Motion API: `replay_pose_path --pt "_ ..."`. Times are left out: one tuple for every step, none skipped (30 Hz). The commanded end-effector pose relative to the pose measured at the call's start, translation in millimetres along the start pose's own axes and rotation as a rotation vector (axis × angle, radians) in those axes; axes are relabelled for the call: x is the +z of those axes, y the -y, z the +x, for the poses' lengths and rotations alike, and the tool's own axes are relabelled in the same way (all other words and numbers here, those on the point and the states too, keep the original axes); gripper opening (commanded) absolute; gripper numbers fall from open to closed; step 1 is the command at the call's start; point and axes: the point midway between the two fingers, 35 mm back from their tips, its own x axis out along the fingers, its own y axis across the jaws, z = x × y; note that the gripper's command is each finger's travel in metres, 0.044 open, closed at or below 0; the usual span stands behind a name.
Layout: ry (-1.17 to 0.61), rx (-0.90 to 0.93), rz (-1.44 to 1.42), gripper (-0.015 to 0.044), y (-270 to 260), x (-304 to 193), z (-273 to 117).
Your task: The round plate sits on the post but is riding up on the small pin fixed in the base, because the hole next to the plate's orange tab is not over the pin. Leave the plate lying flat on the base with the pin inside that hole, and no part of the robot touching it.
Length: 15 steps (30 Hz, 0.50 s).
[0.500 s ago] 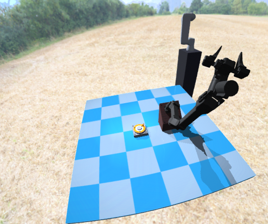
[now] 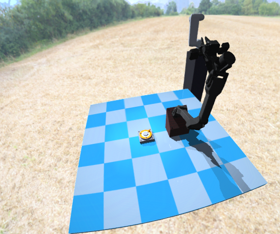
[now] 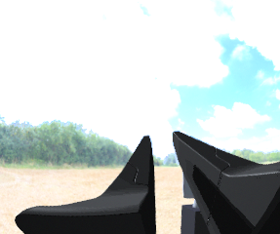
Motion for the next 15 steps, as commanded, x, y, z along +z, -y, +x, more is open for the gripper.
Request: replay_pose_path --pt "-0.086 0.21 0.019 0.0 -54 -34 41" --pt "-0.088 0.217 0.025 0.0 -56 -34 42" --pt "-0.096 0.238 0.041 0.0 -64 -35 44" --pt "-0.119 0.288 0.052 0.0 -80 -42 51" --pt "-0.152 0.356 0.057 0.0 -102 -53 60" --pt "-0.186 0.421 0.06 0.0 -125 -64 67" --pt "-0.208 0.464 0.056 0.0 -139 -72 72" --pt "-0.232 0.51 0.05 0.0 -155 -81 75" --pt "-0.257 0.557 0.042 0.0 -171 -91 78" --pt "-0.264 0.569 0.041 0.0 -175 -93 79" --pt "-0.284 0.605 0.035 0.0 -188 -101 81" --pt "-0.318 0.665 0.025 0.0 -210 -114 82" --pt "-0.352 0.723 0.014 0.0 -231 -126 82" --pt "-0.376 0.764 0.006 0.0 -246 -136 81" --pt "-0.403 0.808 -0.004 0.0 -262 -146 78"
